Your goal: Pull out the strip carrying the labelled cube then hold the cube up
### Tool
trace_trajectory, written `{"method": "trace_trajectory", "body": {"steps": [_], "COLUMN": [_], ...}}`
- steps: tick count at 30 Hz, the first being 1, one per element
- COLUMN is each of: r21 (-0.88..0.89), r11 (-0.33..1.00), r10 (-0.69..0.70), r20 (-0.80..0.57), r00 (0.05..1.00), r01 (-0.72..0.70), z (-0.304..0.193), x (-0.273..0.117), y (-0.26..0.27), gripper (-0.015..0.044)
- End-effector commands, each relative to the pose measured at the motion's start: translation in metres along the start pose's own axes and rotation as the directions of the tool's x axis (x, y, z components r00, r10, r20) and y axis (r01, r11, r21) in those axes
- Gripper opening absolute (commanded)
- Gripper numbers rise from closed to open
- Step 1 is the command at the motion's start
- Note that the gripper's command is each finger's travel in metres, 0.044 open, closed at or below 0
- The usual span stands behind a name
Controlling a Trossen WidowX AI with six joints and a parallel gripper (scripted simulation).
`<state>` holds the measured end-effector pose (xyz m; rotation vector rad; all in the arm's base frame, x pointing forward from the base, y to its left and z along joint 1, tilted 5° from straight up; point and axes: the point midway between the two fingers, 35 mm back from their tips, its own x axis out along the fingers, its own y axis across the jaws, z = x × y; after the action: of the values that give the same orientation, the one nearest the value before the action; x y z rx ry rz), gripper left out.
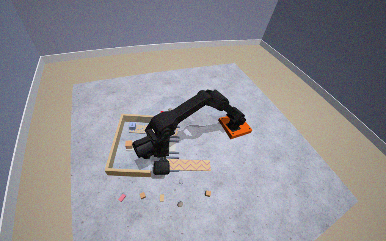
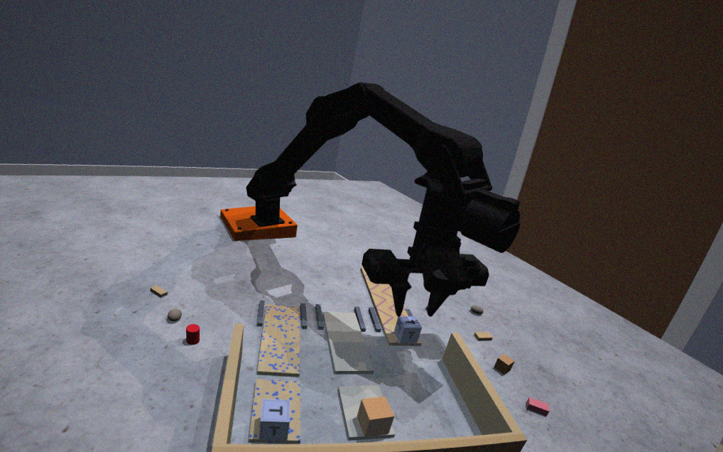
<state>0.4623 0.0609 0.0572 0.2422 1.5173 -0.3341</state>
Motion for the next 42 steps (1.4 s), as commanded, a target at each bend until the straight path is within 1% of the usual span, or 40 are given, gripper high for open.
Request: {"method": "trace_trajectory", "body": {"steps": [1,18,23,26,35,39,42], "r21": [-0.006,-0.006,-0.006,0.000,0.000,0.000,-0.001], "r11": [1.000,1.000,1.000,1.000,1.000,1.000,1.000], "r10": [-0.008,-0.008,-0.008,-0.002,-0.002,-0.003,-0.004], "r20": [-0.003,-0.003,-0.003,-0.004,-0.004,-0.004,-0.005], "r00": [1.000,1.000,1.000,1.000,1.000,1.000,1.000], "r01": [0.008,0.008,0.008,0.002,0.002,0.003,0.004], "z": [0.000,-0.001,-0.001,-0.002,-0.002,-0.003,-0.011], "x": [0.009,0.037,0.039,0.036,0.036,0.035,0.027], "y": [-0.001,-0.003,-0.003,-0.002,-0.002,-0.003,-0.007], "gripper": [0.0250,0.0250,0.0250,0.0171,0.0111,0.0006,0.0000]}}
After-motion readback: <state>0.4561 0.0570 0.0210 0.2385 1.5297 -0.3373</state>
